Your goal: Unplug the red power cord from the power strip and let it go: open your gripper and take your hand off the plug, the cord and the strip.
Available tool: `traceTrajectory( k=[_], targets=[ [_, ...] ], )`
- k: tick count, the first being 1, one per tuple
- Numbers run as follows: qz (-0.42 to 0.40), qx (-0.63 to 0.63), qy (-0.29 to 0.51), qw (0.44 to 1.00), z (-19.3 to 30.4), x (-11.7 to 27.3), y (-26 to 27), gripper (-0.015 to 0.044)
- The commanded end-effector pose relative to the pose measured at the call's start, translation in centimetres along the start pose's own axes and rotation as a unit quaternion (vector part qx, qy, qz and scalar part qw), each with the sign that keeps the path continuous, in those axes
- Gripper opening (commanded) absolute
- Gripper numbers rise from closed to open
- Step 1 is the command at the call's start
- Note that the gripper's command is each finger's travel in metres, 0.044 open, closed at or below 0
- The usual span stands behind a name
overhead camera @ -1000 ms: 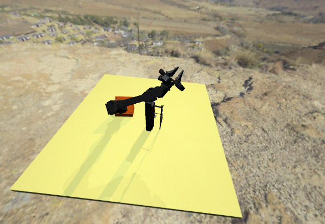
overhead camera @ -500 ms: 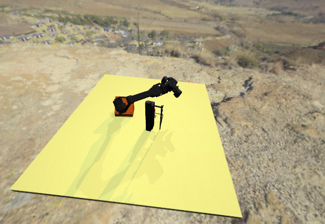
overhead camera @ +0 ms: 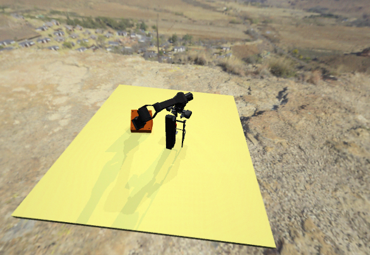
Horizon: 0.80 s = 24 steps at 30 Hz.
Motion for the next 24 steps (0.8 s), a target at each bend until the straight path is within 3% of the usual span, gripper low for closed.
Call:
traceTrajectory(
  k=[1, 24],
  targets=[
    [-0.012, 0.08, 0.097, 0.992, 2.3, -0.3, 1.3, 0.016],
    [-0.013, 0.085, 0.103, 0.991, 4.3, 0.1, 1.4, 0.016]
  ],
)
Point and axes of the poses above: the point midway between the two fingers, 35 mm back from their tips, its own x axis back along the fingers, its own y axis across the jaws, z = x × y, the point moved 1 cm from there along x, back along the fingers, and after that the axes turned 12 degrees about x, right-handed, at the moved point
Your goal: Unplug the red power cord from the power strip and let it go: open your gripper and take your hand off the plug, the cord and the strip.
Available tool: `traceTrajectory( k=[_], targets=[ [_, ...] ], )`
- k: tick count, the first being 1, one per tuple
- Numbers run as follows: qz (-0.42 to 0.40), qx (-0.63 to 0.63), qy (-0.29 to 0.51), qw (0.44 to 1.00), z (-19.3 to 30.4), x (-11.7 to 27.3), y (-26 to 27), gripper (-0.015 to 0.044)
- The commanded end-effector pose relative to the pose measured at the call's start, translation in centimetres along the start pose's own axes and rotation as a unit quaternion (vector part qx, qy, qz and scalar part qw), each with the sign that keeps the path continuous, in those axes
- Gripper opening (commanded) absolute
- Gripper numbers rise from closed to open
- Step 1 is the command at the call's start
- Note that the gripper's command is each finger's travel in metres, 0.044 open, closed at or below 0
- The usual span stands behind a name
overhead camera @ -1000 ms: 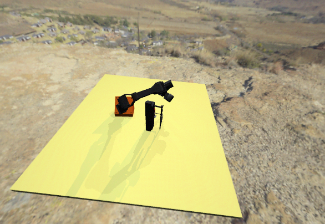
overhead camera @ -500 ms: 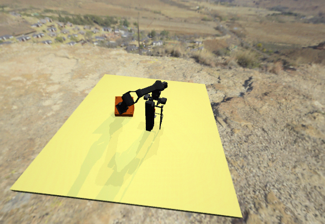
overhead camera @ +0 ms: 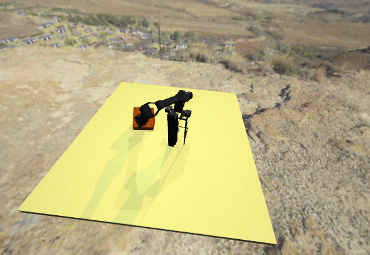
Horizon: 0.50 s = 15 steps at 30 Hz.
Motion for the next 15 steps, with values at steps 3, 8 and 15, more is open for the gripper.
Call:
traceTrajectory(
  k=[3, 8, 15],
  targets=[
    [0.002, 0.002, 0.002, 1.0, 1.1, 0.1, 0.2, 0.016],
    [0.002, 0.002, 0.002, 1.0, 1.9, 0.0, 0.4, 0.016],
    [0.002, 0.002, 0.003, 1.0, 2.6, 0.0, 0.5, 0.016]
  ],
)
Point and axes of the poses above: the point midway between the two fingers, 35 mm back from their tips, its own x axis back along the fingers, its own y axis across the jaws, z = x × y, the point moved 1 cm from there along x, back along the fingers, and after that the axes turned 12 degrees about x, right-handed, at the moved point
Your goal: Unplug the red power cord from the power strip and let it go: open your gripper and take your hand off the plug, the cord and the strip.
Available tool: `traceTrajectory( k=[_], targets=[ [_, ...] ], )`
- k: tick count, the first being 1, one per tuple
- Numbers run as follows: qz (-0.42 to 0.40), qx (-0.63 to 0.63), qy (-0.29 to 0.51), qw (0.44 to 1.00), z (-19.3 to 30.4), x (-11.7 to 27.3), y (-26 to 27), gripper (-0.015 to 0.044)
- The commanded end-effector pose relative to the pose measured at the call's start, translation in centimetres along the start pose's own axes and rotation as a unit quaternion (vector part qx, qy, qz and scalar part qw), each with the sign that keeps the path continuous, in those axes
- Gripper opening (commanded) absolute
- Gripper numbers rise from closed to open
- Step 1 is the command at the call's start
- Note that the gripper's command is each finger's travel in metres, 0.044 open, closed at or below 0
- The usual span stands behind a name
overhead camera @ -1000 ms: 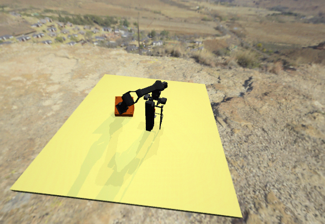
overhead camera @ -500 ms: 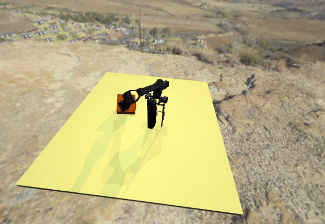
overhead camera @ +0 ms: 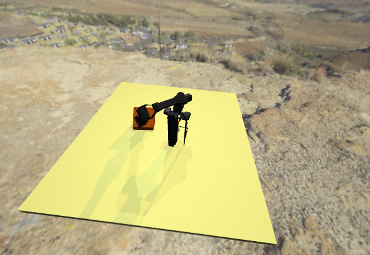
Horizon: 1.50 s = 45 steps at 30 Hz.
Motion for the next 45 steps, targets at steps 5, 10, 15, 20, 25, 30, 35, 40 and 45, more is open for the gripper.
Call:
traceTrajectory(
  k=[5, 10, 15, 20, 25, 30, 35, 40, 45],
  targets=[
    [0.002, 0.002, 0.002, 1.0, 0.3, -0.3, 0.0, 0.016],
    [0.002, 0.002, 0.002, 1.0, 0.3, -1.0, 0.0, 0.016],
    [-0.001, 0.001, 0.001, 1.0, 0.2, -0.9, 0.1, 0.0081],
    [-0.001, 0.001, 0.001, 1.0, 0.2, -0.9, 0.1, 0.0048],
    [-0.001, 0.001, 0.001, 1.0, 0.2, -0.9, 0.1, 0.0],
    [0.0, 0.001, 0.0, 1.0, -0.3, -0.9, -0.1, 0.0],
    [0.0, 0.001, 0.0, 1.0, -1.0, -0.9, -0.3, 0.0],
    [0.0, 0.001, 0.0, 1.0, -1.8, -0.8, -0.5, 0.0],
    [0.001, 0.001, 0.0, 1.0, -2.5, -0.8, -0.7, 0.0]
  ],
)
Point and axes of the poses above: the point midway between the two fingers, 35 mm back from their tips, its own x axis back along the fingers, its own y axis across the jaws, z = x × y, the point moved 1 cm from there along x, back along the fingers, and after that the axes turned 12 degrees about x, right-handed, at the moved point
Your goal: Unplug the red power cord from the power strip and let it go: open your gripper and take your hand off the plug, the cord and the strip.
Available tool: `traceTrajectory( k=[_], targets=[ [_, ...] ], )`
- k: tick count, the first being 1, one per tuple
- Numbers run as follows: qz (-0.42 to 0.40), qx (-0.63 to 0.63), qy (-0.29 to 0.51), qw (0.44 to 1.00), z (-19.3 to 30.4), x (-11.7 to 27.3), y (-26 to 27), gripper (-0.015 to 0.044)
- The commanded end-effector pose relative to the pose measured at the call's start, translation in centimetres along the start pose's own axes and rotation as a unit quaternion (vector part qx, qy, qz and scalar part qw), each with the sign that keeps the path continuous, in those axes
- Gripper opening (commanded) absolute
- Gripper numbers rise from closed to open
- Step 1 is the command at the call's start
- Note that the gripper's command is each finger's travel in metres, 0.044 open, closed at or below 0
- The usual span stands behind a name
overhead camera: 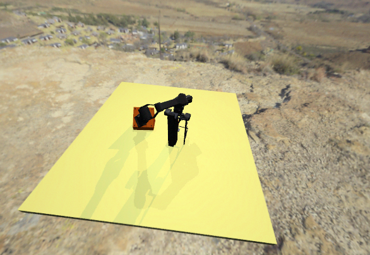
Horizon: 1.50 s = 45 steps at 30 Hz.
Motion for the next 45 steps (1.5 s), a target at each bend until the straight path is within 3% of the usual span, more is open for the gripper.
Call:
traceTrajectory(
  k=[1, 20, 32, 37, 45],
  targets=[
    [0.01, 0.0, -0.025, 1.0, -2.5, 0.7, -0.5, 0.0],
    [0.012, 0.0, -0.025, 1.0, -5.6, 1.4, -0.9, 0.0],
    [0.012, 0.001, -0.024, 1.0, -4.4, 0.7, -0.9, 0.0315],
    [0.013, 0.0, -0.025, 1.0, -7.0, 1.5, -1.5, 0.044],
    [0.013, 0.0, -0.026, 1.0, -10.2, 2.3, -2.0, 0.044]
  ],
)
Point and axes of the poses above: the point midway between the two fingers, 35 mm back from their tips, its own x axis back along the fingers, its own y axis across the jaws, z = x × y, the point moved 1 cm from there along x, back along the fingers, and after that the axes turned 12 degrees about x, right-handed, at the moved point
